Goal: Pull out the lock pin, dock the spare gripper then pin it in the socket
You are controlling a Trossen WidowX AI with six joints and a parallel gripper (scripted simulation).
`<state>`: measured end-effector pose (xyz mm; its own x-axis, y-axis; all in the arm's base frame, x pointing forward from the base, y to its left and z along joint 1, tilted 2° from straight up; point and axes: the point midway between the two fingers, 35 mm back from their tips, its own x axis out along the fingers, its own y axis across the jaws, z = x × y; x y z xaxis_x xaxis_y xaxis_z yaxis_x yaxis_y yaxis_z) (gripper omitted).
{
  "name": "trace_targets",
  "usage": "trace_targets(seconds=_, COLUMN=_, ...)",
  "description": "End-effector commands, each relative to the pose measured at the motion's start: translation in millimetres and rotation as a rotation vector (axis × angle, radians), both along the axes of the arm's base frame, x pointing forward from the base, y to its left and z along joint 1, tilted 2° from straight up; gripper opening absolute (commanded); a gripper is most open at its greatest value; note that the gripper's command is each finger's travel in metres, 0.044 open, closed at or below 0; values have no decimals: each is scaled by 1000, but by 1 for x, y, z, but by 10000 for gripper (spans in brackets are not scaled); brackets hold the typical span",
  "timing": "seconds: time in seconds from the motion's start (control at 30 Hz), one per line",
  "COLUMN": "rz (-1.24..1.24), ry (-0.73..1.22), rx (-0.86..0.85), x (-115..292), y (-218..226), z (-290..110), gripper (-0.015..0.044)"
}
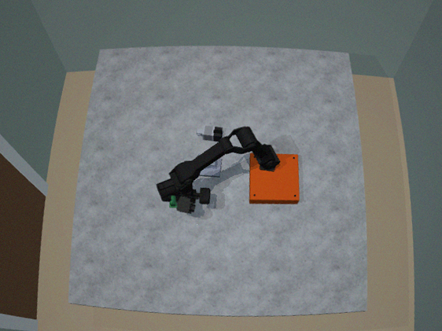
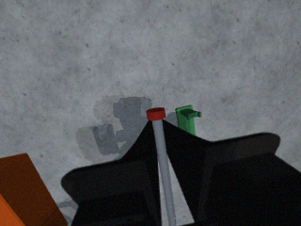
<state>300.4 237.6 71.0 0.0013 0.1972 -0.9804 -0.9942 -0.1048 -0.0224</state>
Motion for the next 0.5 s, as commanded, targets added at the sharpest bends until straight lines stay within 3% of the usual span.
trace_targets(seconds=0.0, rz=11, ry=4, rx=0, x=9, y=5, z=1, gripper=0)
trace_targets(seconds=0.47, rz=34, ry=2, rx=1, x=45, y=23, z=2, gripper=0)
